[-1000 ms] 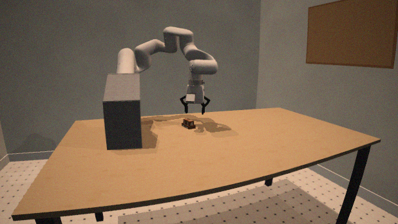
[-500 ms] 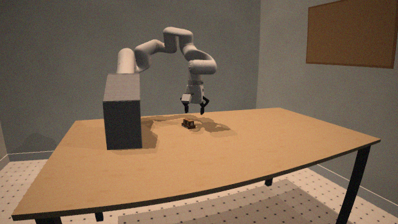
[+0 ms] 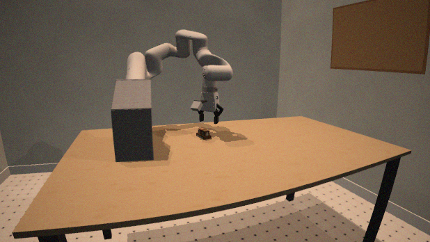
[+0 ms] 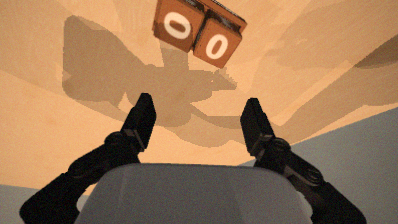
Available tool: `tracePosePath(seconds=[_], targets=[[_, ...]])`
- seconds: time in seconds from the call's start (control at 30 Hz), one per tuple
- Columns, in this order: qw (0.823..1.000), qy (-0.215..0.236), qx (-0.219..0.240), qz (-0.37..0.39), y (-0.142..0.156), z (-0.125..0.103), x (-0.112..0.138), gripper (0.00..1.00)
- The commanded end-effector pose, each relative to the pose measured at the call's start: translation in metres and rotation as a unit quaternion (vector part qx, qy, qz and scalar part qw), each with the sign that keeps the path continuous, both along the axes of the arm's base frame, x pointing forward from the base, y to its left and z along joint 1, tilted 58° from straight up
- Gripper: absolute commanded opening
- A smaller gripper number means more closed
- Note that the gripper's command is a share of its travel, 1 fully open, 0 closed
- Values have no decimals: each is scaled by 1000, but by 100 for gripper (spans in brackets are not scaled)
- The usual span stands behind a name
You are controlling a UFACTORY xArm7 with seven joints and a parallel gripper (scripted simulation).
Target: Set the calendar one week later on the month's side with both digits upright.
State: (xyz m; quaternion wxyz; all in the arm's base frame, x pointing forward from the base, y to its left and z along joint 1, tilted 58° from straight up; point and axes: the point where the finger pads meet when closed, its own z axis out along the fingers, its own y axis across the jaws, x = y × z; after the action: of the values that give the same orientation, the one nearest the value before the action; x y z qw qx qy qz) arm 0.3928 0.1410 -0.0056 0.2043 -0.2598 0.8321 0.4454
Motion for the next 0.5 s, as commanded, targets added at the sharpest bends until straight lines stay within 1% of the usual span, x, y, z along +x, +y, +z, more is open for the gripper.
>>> tracePosePath(seconds=[0.0,0.17,0.23,0.3,0.4,0.47], targets=[[998,50,4,-28,8,12,0,100],[998,51,4,-28,10,14,0,100],[998,59,5,-34,10,15,0,100],[995,82,8,-48,10,15,0,100],[988,131,14,-78,12,17,0,100],[985,147,16,-88,12,17,0,100]])
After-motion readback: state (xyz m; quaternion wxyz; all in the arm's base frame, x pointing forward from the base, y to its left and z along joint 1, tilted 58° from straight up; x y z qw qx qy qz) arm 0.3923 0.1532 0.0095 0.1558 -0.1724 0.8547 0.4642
